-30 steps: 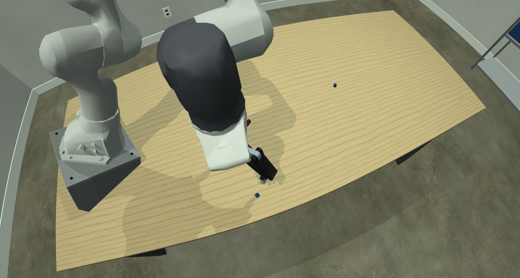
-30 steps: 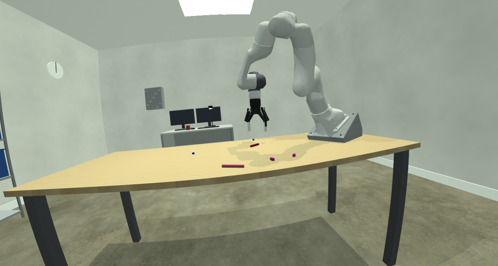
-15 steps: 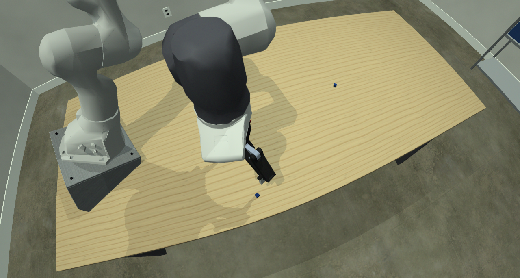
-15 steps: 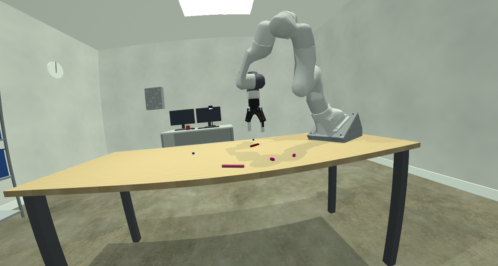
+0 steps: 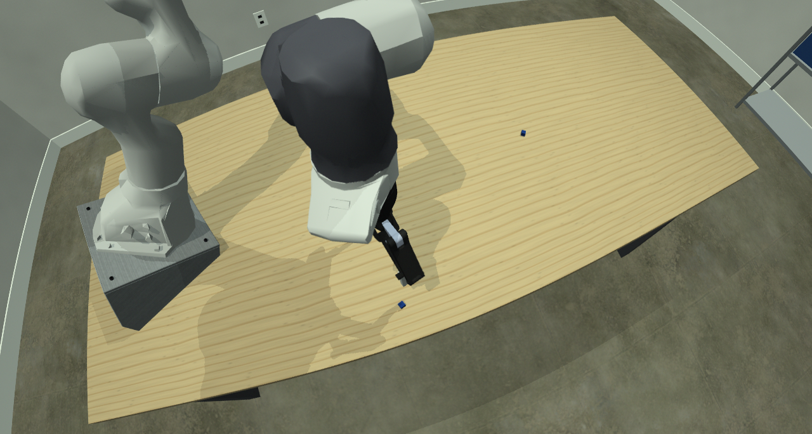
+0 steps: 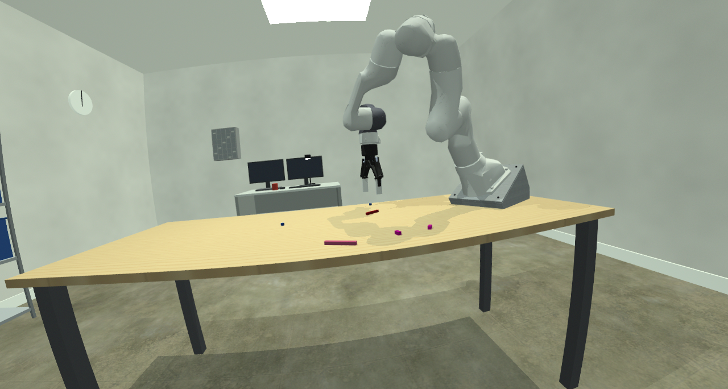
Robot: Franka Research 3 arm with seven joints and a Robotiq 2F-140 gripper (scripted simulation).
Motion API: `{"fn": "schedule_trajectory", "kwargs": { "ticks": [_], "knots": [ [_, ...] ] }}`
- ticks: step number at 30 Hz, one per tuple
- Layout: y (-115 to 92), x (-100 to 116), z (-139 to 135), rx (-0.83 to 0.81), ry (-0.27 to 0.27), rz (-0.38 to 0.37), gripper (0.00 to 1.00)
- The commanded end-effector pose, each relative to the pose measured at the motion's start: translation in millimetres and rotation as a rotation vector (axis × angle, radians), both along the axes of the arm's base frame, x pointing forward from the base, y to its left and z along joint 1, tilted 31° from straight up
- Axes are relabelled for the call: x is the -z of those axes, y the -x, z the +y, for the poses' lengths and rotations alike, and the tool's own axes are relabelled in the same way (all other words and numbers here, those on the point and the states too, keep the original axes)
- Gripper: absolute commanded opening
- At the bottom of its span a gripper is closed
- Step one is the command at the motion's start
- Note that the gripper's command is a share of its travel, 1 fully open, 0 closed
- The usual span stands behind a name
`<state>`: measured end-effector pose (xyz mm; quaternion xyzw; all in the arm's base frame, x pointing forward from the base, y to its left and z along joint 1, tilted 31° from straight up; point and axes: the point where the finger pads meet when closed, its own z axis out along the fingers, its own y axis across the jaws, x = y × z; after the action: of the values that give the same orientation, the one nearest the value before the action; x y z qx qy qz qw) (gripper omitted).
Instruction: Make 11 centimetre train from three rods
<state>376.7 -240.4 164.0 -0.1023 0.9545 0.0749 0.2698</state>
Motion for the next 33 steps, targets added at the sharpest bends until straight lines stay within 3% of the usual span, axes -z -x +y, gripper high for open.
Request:
{"fn": "schedule_trajectory", "kwargs": {
  "ticks": [1, 33],
  "knots": [
    [-3.4, -3.3, 2.4, 0.14, -0.083, 0.042, 1.0],
    [-20.3, -15.3, 20.3, 0.529, -0.307, 0.139, 1.0]
  ]
}}
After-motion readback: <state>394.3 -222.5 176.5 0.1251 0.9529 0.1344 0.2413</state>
